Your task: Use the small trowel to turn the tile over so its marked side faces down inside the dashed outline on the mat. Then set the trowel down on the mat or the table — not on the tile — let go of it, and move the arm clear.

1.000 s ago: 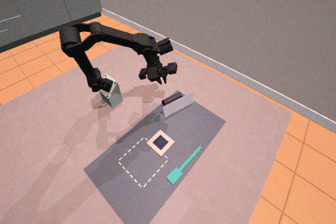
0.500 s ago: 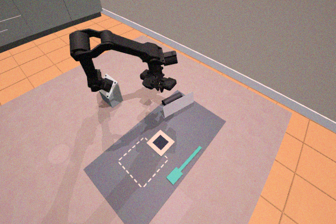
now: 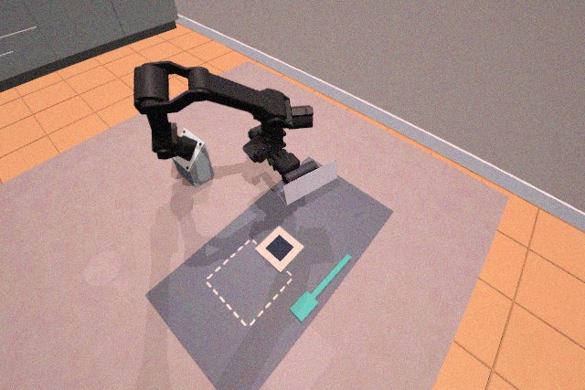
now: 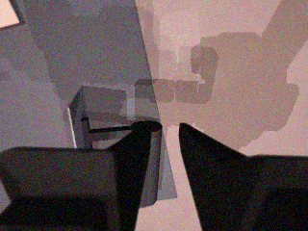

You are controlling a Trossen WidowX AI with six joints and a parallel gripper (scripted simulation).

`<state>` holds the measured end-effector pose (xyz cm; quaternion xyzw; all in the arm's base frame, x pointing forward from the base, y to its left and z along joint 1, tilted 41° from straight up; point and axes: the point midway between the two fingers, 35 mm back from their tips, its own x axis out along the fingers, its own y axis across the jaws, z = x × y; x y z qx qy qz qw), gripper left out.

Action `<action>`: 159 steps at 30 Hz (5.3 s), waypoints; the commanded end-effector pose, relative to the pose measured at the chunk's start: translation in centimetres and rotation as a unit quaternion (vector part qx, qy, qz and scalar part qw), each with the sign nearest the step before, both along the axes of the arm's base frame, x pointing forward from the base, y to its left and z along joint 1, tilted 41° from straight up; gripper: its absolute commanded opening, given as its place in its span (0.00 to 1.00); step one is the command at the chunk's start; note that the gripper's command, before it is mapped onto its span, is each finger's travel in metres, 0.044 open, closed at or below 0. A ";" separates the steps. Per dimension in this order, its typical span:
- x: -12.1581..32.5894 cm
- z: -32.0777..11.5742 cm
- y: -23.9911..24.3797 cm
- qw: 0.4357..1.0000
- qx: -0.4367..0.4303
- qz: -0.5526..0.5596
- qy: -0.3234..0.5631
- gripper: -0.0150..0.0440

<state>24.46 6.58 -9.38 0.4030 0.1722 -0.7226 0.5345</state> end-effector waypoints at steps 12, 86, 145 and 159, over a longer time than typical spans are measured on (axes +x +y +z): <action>1.6 -0.3 -1.0 1.000 0.001 -0.005 -0.004 0.42; 8.7 0.9 -4.3 1.000 0.002 -0.009 -0.006 0.42; 3.6 0.8 -1.9 1.000 -0.004 -0.004 0.001 0.42; 3.6 0.8 -1.9 1.000 -0.004 -0.004 0.001 0.25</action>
